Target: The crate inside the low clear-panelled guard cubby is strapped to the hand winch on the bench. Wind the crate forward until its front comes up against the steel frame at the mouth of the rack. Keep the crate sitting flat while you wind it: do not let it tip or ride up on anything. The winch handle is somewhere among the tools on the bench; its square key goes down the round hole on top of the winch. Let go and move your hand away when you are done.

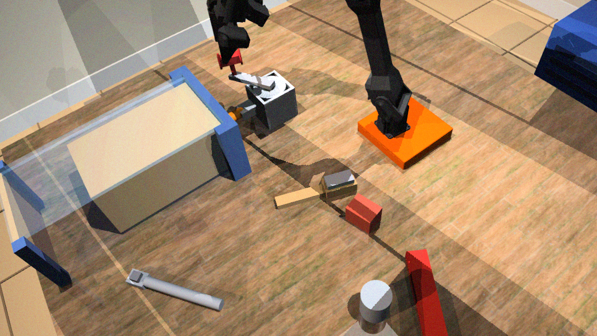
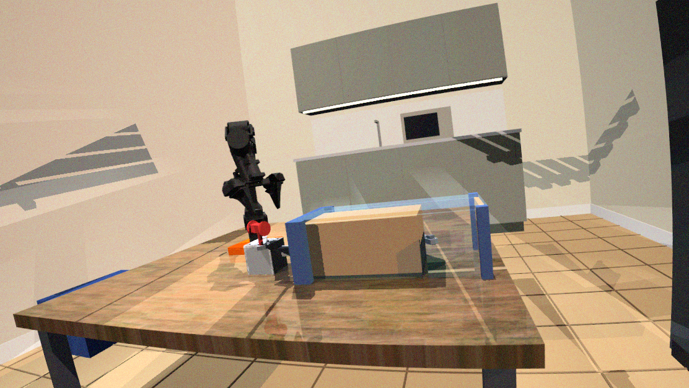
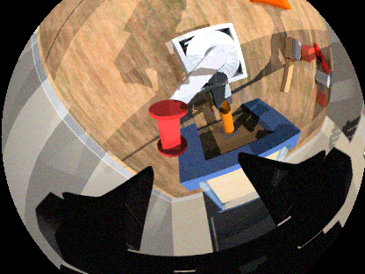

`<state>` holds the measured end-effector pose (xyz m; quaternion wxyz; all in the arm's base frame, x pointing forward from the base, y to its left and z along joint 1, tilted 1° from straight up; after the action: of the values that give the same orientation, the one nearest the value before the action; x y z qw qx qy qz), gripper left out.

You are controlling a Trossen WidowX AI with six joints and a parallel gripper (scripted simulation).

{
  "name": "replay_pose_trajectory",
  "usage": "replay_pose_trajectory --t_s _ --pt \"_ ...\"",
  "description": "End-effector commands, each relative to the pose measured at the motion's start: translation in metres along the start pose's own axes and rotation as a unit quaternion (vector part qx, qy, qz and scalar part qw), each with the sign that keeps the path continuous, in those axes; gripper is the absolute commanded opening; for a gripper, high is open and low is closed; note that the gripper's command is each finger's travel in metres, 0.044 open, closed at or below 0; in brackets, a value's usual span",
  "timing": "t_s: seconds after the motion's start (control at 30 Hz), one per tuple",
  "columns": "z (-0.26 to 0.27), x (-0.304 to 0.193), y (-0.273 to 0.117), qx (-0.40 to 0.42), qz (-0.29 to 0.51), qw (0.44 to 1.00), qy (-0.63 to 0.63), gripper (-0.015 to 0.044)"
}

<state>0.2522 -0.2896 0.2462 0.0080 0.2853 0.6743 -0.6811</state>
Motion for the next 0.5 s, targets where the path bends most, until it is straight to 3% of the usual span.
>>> replay_pose_trajectory --t_s 0.0,0.13,0.3,0.47 --pt "-0.007 0.001 -0.026 0.001 0.004 1.000 -0.002 0.0440" --pt "-0.019 0.009 -0.063 0.001 0.003 1.000 -0.002 0.0440" --pt "-0.017 0.010 -0.059 0.005 0.002 1.000 -0.001 0.0440" --pt "-0.042 0.072 -0.085 0.011 -0.063 0.998 -0.002 0.0440"
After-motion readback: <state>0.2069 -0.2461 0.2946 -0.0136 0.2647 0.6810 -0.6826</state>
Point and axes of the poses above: the point midway between the two fingers, 35 mm back from their tips, its own y axis out along the fingers, its own z axis across the jaws, x = y × z, the point moved 5 cm from there along -y, back along the fingers, and after that the axes turned 12 degrees about y, right-handed, at the moved point
